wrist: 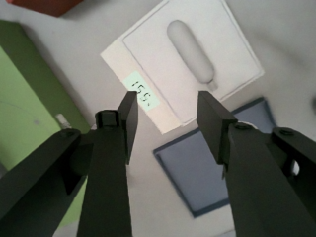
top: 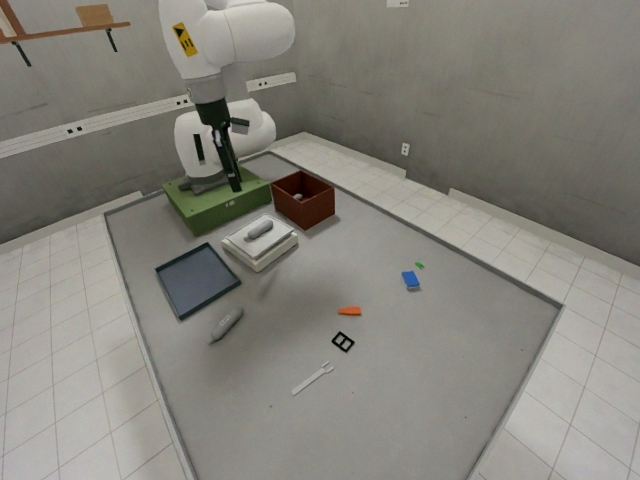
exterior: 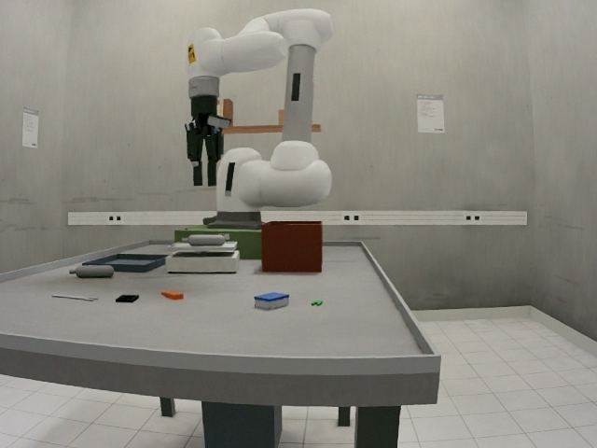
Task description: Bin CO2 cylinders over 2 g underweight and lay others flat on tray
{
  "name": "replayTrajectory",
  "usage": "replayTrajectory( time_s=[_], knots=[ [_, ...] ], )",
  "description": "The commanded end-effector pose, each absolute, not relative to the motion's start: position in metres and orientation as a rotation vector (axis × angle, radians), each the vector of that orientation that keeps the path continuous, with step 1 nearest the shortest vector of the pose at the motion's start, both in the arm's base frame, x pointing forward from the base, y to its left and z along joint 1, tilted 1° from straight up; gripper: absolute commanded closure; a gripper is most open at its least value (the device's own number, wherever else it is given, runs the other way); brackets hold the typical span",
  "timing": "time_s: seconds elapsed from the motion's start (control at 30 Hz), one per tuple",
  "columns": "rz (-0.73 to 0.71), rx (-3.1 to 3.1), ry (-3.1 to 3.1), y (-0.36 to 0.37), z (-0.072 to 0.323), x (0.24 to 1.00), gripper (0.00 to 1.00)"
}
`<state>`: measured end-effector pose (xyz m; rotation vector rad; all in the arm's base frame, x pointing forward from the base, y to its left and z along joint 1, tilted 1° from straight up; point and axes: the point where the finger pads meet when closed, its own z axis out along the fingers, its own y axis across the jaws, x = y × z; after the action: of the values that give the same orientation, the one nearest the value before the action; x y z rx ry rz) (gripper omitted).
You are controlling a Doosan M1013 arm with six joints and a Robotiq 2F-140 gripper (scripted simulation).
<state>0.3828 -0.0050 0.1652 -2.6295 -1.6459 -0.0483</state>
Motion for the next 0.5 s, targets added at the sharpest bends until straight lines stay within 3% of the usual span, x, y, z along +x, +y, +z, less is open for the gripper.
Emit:
replayTrajectory(
  time_s=[0.0, 0.47],
  knots=[
    [-0.032, -2.841, -1.268, -0.011, 0.189, 0.353, 0.61],
    [0.001, -3.111, -0.302, -0.013, 0.197, 0.341, 0.61]
  ],
)
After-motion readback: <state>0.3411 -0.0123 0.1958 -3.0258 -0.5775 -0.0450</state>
